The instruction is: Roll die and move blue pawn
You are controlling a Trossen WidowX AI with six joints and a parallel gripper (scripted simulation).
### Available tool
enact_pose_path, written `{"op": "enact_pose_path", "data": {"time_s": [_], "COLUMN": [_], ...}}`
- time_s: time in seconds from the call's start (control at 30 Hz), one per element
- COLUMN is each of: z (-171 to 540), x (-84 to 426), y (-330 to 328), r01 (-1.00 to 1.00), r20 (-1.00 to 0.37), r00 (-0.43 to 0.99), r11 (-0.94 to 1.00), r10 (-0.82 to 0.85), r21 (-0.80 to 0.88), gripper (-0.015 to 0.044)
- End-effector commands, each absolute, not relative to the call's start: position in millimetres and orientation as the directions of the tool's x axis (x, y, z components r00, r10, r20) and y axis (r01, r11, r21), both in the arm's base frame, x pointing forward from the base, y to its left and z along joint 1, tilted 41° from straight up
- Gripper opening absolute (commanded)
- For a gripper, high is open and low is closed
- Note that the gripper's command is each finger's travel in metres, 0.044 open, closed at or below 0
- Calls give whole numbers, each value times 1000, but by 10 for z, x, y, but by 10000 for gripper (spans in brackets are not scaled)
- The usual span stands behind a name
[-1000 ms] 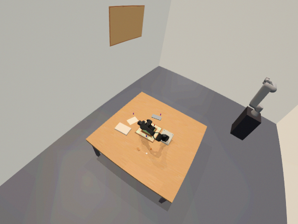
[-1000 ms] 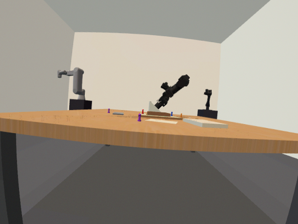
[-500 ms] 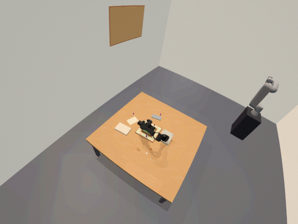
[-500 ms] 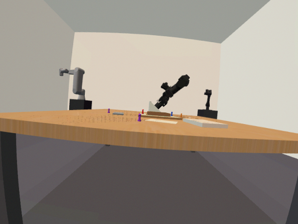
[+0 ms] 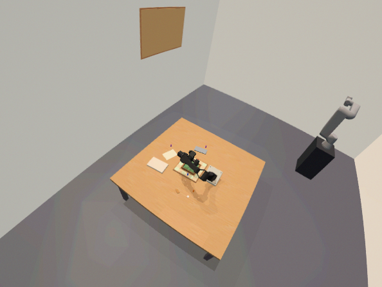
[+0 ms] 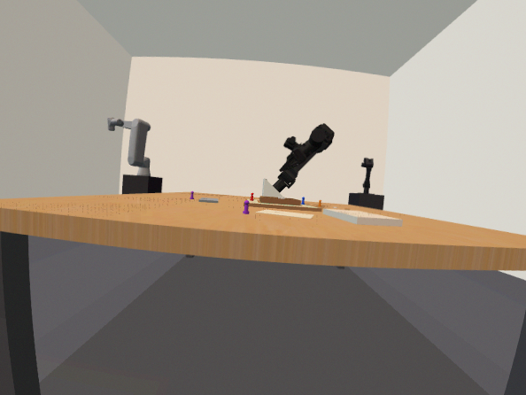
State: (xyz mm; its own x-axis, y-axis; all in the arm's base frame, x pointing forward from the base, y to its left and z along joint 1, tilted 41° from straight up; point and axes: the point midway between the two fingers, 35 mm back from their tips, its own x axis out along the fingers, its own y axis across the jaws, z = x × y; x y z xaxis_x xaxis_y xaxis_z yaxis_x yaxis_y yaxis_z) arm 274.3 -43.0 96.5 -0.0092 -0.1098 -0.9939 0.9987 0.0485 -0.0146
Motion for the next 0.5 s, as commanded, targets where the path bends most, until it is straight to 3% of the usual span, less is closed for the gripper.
{"op": "enact_pose_path", "data": {"time_s": [0.0,0.13,0.2,0.37,0.47], "z": [770,570,549,508,575], "x": [2702,2709,2743,2686,2680], "y": [-412,-366,-380,-392,-272], "r01": [994,996,999,998,981], "r20": [-991,-851,-775,-809,-807], "r00": [-88,-83,-35,-69,-62], "r11": [77,77,45,50,184], "r10": [103,518,631,583,587], "r21": [-80,-50,-9,-49,59], "gripper": [440,440,440,440,361]}}
